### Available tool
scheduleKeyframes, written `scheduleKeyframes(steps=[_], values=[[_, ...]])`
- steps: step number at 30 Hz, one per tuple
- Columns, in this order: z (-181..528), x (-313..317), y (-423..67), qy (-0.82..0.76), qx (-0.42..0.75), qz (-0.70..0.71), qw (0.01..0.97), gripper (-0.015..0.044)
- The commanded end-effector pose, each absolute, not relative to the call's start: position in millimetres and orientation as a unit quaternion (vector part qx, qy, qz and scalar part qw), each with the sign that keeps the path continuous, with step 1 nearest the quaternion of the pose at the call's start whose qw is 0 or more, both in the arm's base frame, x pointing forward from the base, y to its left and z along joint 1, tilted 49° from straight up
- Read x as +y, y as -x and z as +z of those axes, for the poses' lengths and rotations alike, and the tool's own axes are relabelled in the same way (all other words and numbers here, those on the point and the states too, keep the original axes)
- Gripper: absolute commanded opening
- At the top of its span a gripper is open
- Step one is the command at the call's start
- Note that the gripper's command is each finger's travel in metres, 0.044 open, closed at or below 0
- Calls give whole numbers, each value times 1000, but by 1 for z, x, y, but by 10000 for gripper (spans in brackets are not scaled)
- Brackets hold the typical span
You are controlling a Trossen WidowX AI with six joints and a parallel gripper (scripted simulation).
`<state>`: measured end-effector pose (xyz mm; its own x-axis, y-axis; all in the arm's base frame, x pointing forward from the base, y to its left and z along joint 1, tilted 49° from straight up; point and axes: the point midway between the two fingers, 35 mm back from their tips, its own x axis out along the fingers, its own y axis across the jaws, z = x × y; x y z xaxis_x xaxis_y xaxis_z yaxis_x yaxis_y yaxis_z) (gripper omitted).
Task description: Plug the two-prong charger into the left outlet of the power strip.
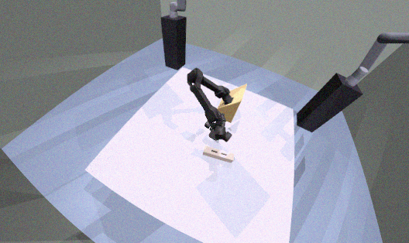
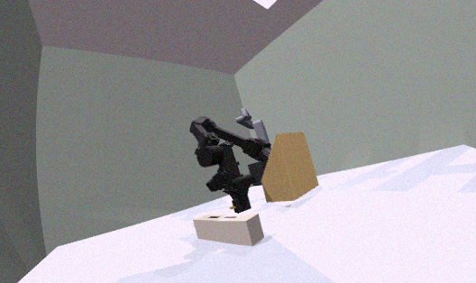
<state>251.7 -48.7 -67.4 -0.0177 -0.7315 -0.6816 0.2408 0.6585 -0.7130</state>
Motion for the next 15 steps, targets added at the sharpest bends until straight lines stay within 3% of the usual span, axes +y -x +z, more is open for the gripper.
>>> scheduleKeyframes(steps=[1,15], values=[[-74,-43,-254,210,620,-349,670,0],[-95,-33,-254,254,639,-314,655,0]])
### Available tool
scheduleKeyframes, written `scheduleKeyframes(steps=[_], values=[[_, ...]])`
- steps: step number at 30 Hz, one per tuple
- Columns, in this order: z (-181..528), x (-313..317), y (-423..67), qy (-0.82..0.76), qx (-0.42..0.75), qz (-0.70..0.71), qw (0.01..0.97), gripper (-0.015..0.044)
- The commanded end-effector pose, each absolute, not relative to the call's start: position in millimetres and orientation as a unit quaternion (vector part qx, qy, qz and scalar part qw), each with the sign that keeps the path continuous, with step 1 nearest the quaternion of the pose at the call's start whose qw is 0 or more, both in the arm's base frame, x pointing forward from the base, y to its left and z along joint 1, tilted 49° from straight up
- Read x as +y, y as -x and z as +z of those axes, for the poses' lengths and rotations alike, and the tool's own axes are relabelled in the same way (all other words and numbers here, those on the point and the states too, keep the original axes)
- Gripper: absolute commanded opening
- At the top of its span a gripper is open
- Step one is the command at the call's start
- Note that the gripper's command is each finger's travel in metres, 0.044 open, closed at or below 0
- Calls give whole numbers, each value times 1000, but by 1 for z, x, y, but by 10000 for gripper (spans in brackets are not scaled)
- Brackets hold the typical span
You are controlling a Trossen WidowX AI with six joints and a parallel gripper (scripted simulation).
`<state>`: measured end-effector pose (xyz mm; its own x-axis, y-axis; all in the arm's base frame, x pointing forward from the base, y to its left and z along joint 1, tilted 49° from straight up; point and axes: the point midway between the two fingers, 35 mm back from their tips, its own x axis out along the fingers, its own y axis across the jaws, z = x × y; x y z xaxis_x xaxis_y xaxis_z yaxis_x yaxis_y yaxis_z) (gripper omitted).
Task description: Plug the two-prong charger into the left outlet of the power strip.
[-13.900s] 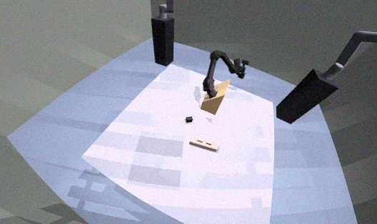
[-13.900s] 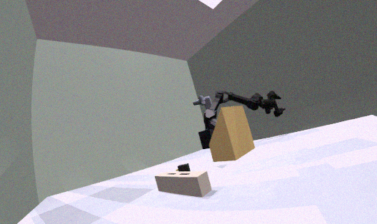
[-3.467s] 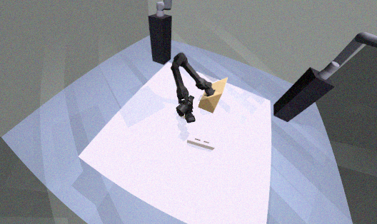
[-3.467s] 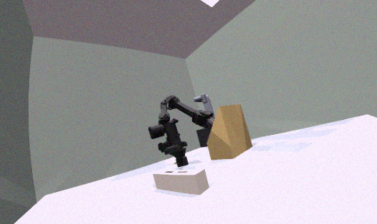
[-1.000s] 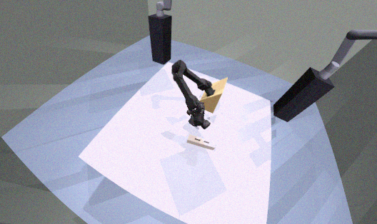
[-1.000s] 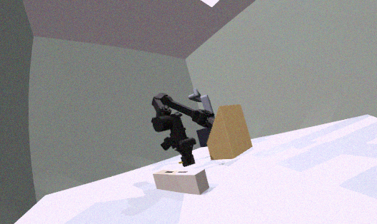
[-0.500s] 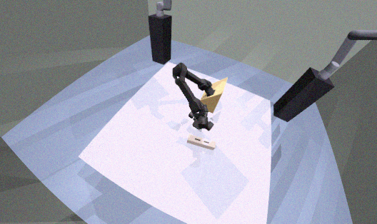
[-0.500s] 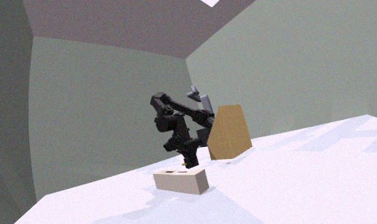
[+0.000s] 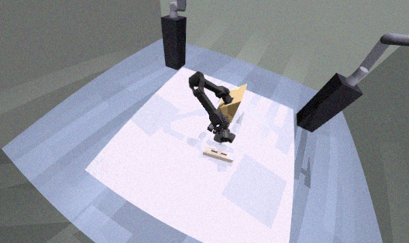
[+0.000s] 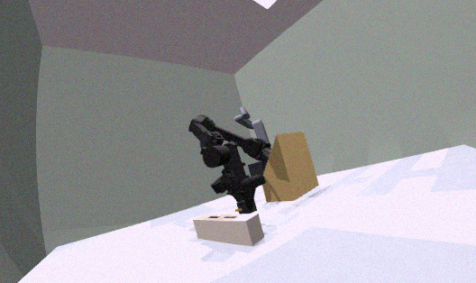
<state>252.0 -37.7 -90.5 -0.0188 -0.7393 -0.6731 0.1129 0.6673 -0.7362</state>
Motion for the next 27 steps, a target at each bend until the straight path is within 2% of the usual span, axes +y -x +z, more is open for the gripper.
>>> scheduleKeyframes(steps=[1,27], values=[[-97,-33,-254,257,640,-312,653,0],[-133,-18,-249,325,664,-256,623,0]])
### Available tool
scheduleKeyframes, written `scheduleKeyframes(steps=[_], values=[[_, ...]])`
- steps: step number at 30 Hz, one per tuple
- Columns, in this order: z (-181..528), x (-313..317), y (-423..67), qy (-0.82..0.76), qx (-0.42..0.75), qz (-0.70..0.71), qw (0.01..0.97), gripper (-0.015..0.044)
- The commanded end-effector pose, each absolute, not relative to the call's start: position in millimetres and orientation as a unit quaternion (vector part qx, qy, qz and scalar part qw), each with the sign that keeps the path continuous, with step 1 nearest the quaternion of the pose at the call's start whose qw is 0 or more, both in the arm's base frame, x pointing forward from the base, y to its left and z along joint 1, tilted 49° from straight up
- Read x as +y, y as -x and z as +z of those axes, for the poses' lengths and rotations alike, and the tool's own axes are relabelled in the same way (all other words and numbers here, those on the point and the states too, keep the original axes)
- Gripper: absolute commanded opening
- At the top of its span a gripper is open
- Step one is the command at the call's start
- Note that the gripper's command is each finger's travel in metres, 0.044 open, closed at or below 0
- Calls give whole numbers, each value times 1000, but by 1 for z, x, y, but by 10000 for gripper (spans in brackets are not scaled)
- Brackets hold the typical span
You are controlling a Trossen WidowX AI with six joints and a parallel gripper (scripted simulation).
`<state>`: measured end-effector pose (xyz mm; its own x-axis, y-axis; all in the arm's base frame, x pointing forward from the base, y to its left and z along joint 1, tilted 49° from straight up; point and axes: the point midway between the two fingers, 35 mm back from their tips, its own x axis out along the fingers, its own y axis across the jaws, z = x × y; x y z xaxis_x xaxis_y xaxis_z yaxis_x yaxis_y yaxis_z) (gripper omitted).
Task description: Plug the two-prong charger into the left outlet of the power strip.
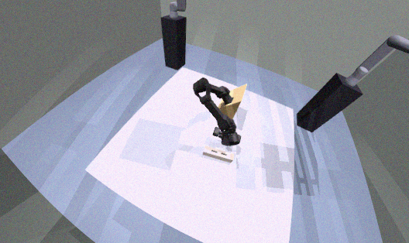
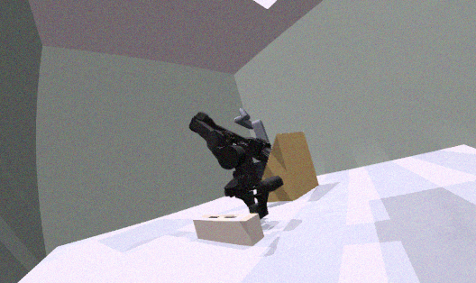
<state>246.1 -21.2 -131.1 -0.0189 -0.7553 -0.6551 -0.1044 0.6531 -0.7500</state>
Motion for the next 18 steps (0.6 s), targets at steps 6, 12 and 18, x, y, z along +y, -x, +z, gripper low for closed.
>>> scheduleKeyframes(steps=[6,12,18], values=[[-135,-16,-255,327,665,-255,622,0],[-137,-15,-261,329,665,-253,621,0],[-139,-13,-267,331,666,-251,620,0]])
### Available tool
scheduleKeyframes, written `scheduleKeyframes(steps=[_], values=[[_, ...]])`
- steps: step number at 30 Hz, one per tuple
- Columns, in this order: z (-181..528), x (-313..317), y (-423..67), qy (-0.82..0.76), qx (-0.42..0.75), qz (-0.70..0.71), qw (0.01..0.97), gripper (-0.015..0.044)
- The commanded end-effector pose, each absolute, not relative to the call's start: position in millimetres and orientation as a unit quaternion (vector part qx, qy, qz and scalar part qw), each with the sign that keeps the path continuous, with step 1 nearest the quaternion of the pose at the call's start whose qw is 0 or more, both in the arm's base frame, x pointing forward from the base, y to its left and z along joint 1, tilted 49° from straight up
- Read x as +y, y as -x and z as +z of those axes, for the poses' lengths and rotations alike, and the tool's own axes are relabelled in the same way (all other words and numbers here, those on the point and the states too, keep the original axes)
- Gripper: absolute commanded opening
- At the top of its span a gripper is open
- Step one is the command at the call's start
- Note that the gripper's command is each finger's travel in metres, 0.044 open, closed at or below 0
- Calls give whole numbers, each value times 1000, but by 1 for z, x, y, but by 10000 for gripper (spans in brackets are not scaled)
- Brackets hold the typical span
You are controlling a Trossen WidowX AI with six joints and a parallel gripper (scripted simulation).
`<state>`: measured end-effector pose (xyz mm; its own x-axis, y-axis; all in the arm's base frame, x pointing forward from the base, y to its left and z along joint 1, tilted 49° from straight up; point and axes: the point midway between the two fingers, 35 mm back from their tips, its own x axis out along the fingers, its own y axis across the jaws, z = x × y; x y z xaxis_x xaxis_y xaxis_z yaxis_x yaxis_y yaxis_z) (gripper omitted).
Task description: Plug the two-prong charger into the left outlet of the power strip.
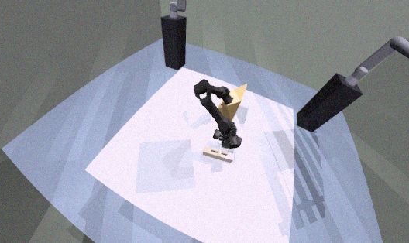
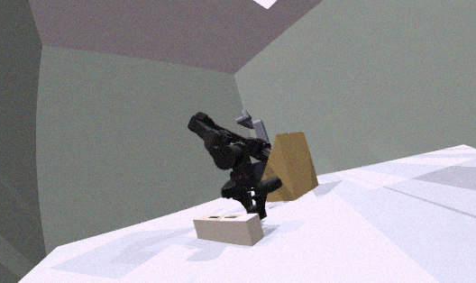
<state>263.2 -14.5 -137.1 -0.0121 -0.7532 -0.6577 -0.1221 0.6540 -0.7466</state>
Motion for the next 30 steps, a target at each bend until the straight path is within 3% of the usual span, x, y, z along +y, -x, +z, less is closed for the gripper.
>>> scheduleKeyframes(steps=[1,30], values=[[-139,-13,-268,332,666,-251,620,0],[-146,-8,-295,341,668,-243,615,0]])
